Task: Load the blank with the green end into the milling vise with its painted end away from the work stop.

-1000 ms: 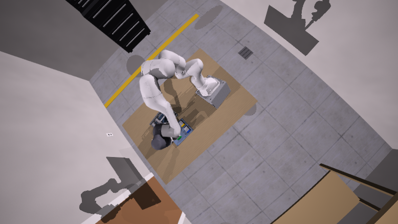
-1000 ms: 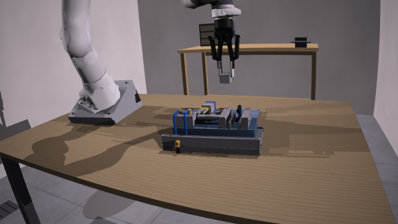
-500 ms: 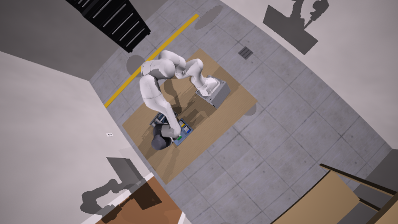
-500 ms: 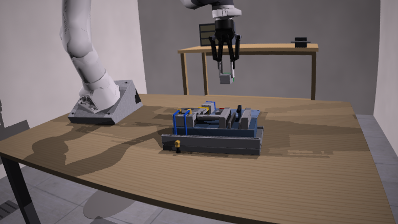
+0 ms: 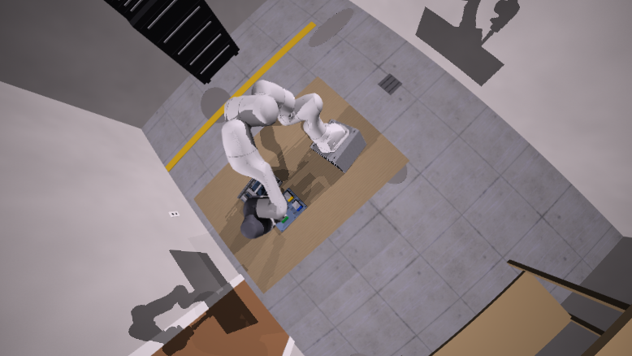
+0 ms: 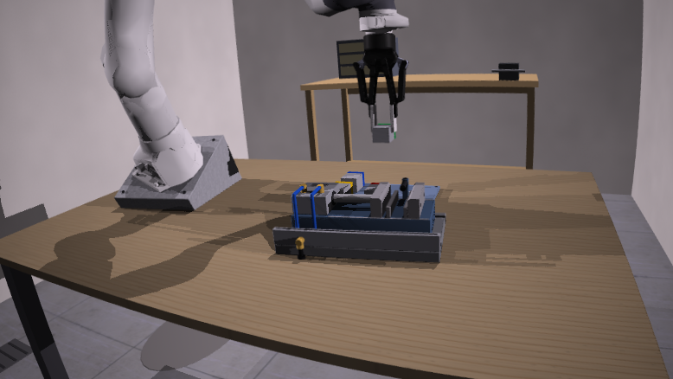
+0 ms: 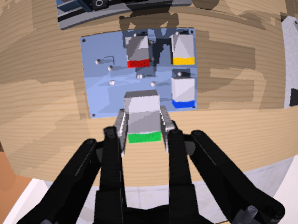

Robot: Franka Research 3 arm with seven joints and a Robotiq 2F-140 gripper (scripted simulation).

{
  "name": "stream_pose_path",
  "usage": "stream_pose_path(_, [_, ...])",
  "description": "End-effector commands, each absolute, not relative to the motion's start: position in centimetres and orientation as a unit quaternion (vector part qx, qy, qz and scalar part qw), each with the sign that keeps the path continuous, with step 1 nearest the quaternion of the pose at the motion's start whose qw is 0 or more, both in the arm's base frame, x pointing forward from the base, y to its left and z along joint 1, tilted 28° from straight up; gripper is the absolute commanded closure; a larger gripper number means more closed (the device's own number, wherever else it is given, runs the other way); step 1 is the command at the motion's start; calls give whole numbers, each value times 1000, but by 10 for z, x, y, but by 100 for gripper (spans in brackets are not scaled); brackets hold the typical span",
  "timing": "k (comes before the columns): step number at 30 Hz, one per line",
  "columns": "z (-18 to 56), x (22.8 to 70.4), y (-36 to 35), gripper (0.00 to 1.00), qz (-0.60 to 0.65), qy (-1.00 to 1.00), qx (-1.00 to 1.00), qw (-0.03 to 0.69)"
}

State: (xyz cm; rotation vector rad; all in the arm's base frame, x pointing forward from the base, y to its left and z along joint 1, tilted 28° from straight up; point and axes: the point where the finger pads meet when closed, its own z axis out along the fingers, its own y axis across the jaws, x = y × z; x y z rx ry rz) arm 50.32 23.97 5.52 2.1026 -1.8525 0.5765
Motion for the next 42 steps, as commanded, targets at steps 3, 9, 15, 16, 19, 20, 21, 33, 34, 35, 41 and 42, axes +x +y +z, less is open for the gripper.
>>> stream_pose_path(3, [57, 505, 244, 100, 198, -641, 730, 135])
stream_pose_path(9, [56, 505, 244, 100, 198, -641, 730, 135])
stream_pose_path(15, [56, 505, 244, 100, 198, -641, 730, 135])
stream_pose_path(16, [56, 505, 244, 100, 198, -641, 730, 135])
stream_pose_path(19, [56, 505, 244, 100, 198, -641, 730, 135])
stream_pose_path(20, [56, 505, 244, 100, 198, -641, 730, 135])
stream_pose_path(21, [54, 504, 240, 100, 196, -624, 742, 144])
stream_pose_path(33, [54, 504, 240, 100, 182, -553, 797, 161])
stream_pose_path(34, [54, 504, 240, 100, 182, -553, 797, 161])
stream_pose_path(35, [54, 504, 240, 100, 182, -553, 797, 161])
stream_pose_path(41, [54, 504, 240, 100, 171, -499, 832, 173])
stream_pose_path(42, [55, 505, 241, 100, 167, -480, 843, 176])
